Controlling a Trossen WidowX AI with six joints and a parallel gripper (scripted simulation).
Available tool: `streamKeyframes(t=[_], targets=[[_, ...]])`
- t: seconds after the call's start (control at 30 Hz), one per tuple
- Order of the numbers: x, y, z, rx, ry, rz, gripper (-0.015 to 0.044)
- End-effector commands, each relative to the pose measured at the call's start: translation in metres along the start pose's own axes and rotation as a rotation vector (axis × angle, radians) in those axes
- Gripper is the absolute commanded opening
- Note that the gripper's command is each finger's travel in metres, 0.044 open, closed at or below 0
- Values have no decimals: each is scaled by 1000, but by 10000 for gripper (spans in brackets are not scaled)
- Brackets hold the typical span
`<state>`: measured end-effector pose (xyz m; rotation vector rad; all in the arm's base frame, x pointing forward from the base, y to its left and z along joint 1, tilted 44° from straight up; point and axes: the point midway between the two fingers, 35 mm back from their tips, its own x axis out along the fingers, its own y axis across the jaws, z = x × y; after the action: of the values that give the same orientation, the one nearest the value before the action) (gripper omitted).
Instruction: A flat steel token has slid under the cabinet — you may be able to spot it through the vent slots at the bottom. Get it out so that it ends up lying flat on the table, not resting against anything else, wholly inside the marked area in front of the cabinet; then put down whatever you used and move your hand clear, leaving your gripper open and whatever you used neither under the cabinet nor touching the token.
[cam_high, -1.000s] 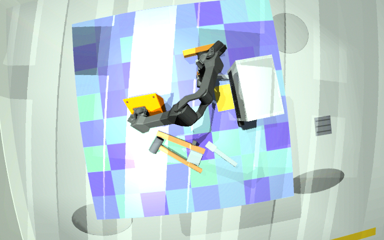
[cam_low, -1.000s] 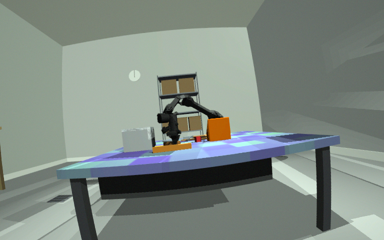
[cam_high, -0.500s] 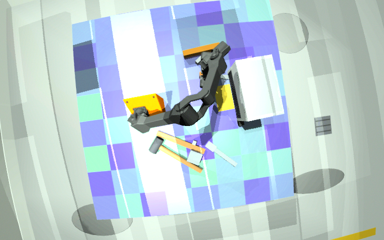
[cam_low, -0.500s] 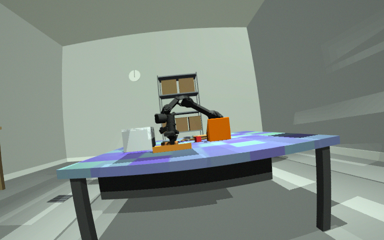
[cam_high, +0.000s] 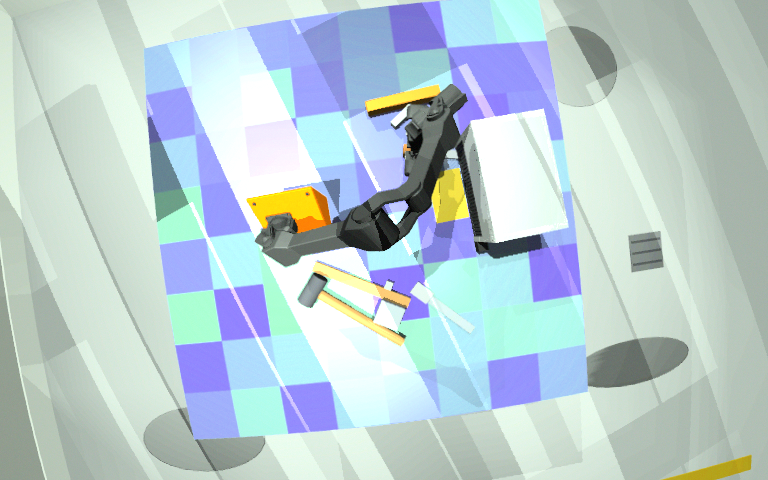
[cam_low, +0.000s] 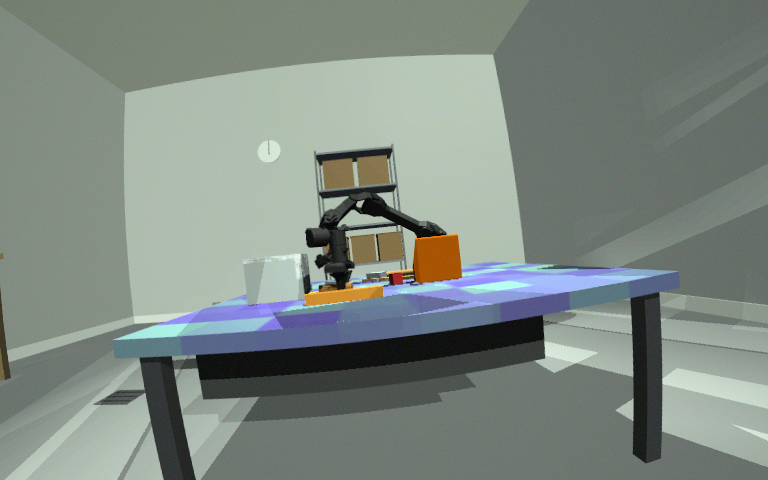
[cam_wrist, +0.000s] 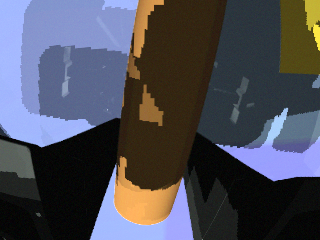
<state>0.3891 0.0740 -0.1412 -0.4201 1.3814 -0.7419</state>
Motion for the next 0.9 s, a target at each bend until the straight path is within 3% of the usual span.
streamKeyframes(t=[0.0, 0.87], targets=[[1, -3, 3, 5, -5, -1, 0], [1, -34, 3, 4, -5, -3, 0]])
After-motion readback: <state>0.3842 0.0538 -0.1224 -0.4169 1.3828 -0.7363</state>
